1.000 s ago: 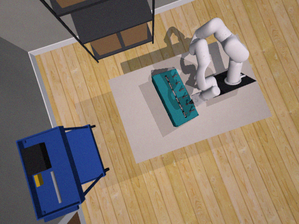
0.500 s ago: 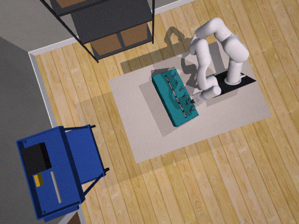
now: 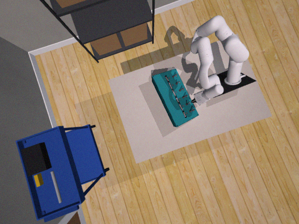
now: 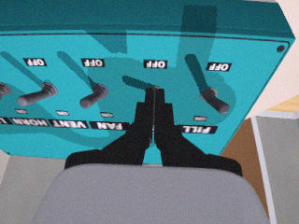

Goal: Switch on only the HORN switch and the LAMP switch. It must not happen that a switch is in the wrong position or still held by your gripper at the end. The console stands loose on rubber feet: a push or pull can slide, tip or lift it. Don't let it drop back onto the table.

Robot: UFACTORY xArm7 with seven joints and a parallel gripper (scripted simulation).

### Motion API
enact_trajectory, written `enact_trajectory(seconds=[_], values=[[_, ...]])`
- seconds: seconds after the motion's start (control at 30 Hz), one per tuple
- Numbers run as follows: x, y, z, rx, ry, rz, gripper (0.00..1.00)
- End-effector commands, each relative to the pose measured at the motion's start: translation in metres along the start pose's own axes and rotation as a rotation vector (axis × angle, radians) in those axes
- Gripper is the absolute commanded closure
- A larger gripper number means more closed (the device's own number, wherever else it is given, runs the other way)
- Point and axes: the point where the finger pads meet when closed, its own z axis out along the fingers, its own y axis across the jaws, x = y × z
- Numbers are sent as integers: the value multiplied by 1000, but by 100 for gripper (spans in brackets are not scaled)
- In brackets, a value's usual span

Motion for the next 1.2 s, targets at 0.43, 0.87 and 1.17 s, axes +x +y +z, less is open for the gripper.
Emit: enact_trajectory(seconds=[0.43, 0.87, 1.17], values=[[-1, 0, -96, -3, -3, 0, 100], [-1, 0, -100, -3, -3, 0, 0], [-1, 0, -100, -3, -3, 0, 0]])
